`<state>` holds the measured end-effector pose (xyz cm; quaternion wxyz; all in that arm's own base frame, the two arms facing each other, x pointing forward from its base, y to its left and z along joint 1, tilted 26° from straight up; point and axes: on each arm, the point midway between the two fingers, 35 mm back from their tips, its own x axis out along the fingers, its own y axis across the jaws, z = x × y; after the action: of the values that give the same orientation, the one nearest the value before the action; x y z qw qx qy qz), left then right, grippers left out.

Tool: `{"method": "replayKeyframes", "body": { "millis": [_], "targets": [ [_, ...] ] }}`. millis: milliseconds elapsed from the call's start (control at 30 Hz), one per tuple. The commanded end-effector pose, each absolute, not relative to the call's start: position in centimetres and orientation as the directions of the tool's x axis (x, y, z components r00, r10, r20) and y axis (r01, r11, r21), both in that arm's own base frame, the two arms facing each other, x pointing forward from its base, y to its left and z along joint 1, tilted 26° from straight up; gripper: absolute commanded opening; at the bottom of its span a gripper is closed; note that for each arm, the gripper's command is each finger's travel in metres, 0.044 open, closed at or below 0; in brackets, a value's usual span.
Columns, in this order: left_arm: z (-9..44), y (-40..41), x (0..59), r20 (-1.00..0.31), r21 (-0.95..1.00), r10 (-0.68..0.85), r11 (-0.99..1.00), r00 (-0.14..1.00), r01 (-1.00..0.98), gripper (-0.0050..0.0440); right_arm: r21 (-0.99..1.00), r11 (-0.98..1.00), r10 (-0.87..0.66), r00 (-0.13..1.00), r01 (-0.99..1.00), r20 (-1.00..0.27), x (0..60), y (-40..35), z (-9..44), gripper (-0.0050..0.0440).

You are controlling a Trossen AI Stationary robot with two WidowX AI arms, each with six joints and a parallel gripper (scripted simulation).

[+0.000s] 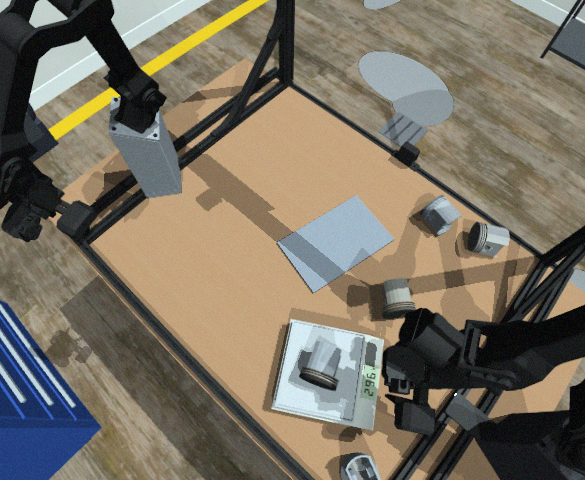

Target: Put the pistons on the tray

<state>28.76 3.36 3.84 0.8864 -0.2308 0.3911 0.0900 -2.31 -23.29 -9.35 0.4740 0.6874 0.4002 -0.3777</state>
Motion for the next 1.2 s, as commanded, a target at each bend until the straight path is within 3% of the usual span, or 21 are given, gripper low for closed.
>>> {"method": "replayKeyframes", "body": {
  "millis": [0, 733, 1167],
  "targets": [
    [3.8, 3.3, 28.8, -0.736, -0.338, -0.023, 0.879, 0.677, -0.337, 0.0378, 0.352, -0.23, 0.193, 0.397, 0.907, -0.897, -2.3, -23.3, -9.3, 0.044],
    [3.9, 3.3, 28.8, -0.734, -0.338, -0.023, 0.879, 0.678, -0.336, 0.0378, 0.352, -0.23, 0.193, 0.397, 0.907, -0.897, -2.3, -23.3, -9.3, 0.044],
    [7.1, 7.3, 27.3, -0.863, -0.279, -0.137, 0.932, 0.486, -0.233, 0.0378, 0.352, -0.23, 0.193, 0.397, 0.907, -0.897, -2.3, -23.3, -9.3, 0.044]
  ]
}}
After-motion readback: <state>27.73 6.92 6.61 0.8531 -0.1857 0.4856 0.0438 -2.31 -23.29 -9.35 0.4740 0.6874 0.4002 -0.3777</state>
